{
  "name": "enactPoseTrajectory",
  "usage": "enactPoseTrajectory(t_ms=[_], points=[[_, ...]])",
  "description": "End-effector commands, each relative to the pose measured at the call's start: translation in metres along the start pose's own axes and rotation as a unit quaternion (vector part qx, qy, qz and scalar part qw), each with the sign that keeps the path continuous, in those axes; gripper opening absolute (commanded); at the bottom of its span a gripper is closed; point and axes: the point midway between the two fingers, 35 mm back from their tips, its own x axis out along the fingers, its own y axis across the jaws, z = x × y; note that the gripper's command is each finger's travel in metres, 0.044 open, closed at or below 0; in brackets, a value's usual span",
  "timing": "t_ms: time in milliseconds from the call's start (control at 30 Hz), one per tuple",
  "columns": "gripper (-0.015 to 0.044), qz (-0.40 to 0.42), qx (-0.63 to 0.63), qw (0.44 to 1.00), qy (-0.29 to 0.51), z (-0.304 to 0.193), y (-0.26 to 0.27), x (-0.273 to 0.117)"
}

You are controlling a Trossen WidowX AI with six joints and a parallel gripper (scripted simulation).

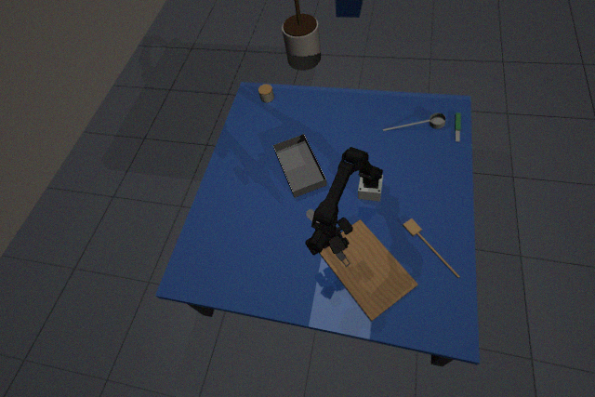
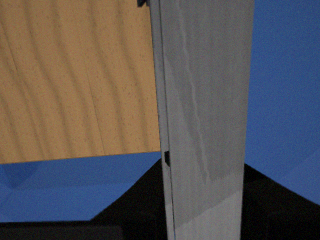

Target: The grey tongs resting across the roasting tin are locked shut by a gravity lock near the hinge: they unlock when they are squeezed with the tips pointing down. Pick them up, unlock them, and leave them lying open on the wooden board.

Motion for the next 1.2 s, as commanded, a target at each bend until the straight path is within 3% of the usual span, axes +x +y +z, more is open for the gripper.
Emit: enactPoseTrajectory(t_ms=[0,733,1000,1167], points=[[-0.015,0.0,-0.043,0.999,-0.005,0.021,0.014,-0.002],[-0.015,0.003,-0.277,0.961,-0.007,0.121,0.115,-0.001],[-0.015,0.009,-0.284,0.959,-0.014,0.123,0.118,-0.001],[-0.015,0.048,-0.282,0.956,-0.068,0.118,0.119,-0.001]])
